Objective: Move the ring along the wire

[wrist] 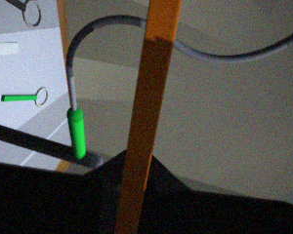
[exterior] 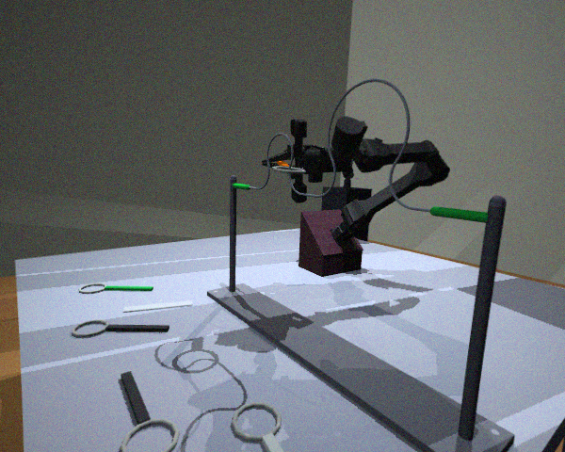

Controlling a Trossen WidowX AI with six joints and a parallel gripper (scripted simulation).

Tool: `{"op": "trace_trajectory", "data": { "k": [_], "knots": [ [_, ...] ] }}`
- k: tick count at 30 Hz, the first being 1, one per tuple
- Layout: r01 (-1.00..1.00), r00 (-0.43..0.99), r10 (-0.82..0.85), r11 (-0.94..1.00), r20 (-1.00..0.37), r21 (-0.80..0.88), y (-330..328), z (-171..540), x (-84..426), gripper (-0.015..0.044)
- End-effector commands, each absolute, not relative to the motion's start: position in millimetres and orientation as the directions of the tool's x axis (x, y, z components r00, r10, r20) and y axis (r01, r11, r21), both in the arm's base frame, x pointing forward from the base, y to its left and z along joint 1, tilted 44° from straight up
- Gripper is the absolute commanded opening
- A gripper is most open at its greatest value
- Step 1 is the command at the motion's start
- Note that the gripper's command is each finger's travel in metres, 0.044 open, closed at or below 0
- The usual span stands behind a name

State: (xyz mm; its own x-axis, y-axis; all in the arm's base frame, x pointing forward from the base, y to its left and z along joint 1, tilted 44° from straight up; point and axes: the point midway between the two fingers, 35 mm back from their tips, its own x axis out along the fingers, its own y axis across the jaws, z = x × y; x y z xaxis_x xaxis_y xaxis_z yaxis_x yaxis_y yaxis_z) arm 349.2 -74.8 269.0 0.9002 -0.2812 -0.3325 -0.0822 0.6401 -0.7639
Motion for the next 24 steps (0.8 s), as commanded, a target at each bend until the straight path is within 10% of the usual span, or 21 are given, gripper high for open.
{"op": "trace_trajectory", "data": {
  "k": [1, 24],
  "knots": [
    [-0.067, 0.902, -0.297, 0.622, -0.314, -0.78, -79.0, 278.3, 349.1, -0.015],
    [-0.068, 0.902, -0.292, 0.632, -0.318, -0.772, -82.9, 287.1, 348.6, -0.015]
  ]
}}
